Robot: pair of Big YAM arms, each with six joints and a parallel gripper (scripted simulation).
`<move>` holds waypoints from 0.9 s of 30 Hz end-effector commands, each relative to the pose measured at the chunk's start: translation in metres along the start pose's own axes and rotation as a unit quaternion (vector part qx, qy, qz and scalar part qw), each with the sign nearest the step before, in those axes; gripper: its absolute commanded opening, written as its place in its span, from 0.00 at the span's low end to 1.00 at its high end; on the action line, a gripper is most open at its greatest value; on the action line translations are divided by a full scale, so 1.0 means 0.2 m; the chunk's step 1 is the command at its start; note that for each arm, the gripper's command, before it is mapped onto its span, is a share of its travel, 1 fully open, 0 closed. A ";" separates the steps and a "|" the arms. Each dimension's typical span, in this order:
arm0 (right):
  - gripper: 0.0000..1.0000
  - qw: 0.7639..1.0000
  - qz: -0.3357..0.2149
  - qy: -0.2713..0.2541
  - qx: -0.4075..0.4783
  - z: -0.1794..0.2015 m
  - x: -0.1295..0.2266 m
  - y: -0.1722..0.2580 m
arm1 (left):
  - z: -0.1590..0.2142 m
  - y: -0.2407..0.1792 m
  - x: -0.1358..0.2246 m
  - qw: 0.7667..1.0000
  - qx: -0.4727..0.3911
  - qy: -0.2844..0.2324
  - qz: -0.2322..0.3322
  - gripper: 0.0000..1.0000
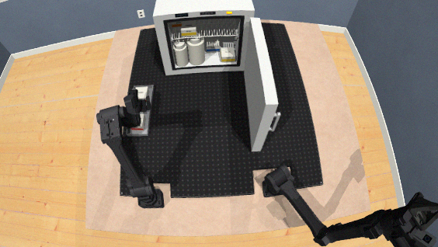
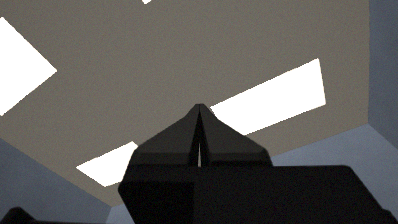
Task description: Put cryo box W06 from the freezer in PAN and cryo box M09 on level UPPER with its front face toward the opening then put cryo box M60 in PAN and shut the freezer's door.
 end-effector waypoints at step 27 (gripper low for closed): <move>0.00 1.000 0.000 0.015 0.005 0.06 -0.02 -0.01 | -0.23 0.01 0.06 1.000 -0.006 -0.022 -0.003 1.00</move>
Point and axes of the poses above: on each arm, the point where the finger pads meet when closed, its own x axis back along the fingers, its own y axis across the jaws, z = x × y, the point moved 6 cm from there along x, back along the fingers, and after that the axes turned 7 degrees about -x, right-handed, at the moved point
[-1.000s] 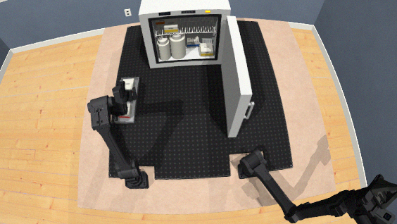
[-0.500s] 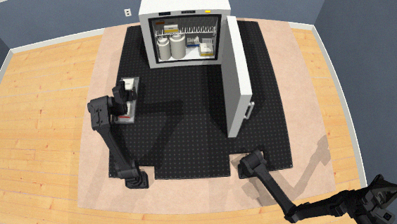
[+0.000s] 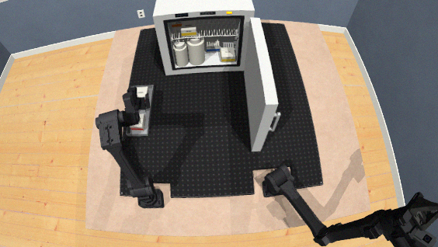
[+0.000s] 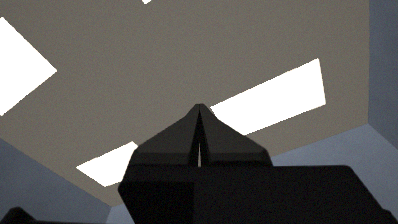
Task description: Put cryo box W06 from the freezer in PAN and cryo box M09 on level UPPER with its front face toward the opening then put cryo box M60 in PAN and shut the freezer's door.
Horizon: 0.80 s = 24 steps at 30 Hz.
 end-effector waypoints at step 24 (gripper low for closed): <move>0.00 1.000 0.000 0.015 0.005 0.06 -0.02 -0.01 | -0.09 -0.01 0.02 1.000 -0.001 0.005 0.003 1.00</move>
Point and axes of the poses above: on each arm, the point where the finger pads meet when closed, its own x axis back along the fingers, its own y axis across the jaws, z = x × y, the point moved 6 cm from there along x, back along the fingers, and after that the axes turned 7 degrees about -x, right-handed, at the moved point
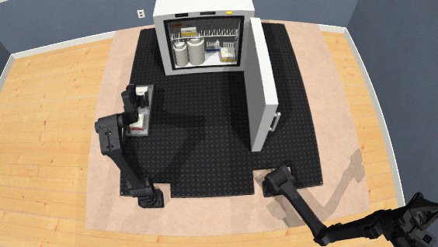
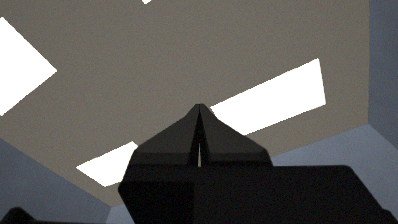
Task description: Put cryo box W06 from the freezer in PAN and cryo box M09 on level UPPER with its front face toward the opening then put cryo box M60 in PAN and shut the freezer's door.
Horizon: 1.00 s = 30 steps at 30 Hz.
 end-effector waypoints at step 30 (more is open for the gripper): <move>0.00 1.000 0.000 0.015 0.005 0.06 -0.02 -0.01 | 0.04 0.02 0.01 1.000 -0.001 -0.016 -0.002 1.00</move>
Point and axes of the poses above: on each arm, the point where the finger pads meet when closed, its own x axis back along the fingers, its own y axis across the jaws, z = x × y, the point moved 6 cm from there along x, back along the fingers, and after that the axes turned 7 degrees about -x, right-handed, at the moved point
